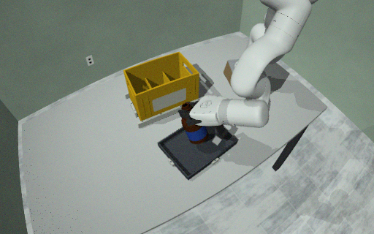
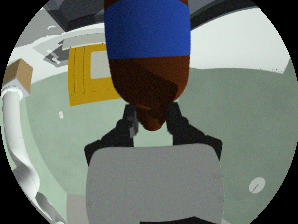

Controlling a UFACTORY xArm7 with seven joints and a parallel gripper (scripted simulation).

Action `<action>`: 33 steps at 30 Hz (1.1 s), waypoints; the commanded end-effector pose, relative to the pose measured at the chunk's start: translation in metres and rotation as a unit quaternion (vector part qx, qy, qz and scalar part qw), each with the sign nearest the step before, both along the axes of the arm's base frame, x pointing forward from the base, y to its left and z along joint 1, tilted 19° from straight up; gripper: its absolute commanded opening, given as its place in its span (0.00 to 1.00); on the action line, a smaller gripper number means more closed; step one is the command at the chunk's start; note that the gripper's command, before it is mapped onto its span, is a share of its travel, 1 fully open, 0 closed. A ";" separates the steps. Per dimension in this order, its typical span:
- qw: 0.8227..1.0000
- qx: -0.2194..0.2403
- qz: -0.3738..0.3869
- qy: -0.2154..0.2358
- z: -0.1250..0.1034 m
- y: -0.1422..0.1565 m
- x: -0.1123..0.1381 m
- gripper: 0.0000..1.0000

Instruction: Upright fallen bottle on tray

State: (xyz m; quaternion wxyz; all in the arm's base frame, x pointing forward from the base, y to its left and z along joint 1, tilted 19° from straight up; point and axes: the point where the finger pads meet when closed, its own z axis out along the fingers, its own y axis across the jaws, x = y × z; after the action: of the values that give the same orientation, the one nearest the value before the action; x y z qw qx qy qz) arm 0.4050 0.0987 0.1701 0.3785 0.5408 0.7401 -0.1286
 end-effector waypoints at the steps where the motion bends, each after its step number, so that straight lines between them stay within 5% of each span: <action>1: 1.000 0.000 -0.001 -0.001 -0.004 0.001 0.001 0.00; 33: 1.000 0.000 -0.001 -0.001 -0.029 0.009 0.004 0.00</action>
State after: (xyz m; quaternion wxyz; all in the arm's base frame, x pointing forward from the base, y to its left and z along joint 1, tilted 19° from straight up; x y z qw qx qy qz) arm 0.4079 0.1077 0.1422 0.3785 0.5409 0.7400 -0.1288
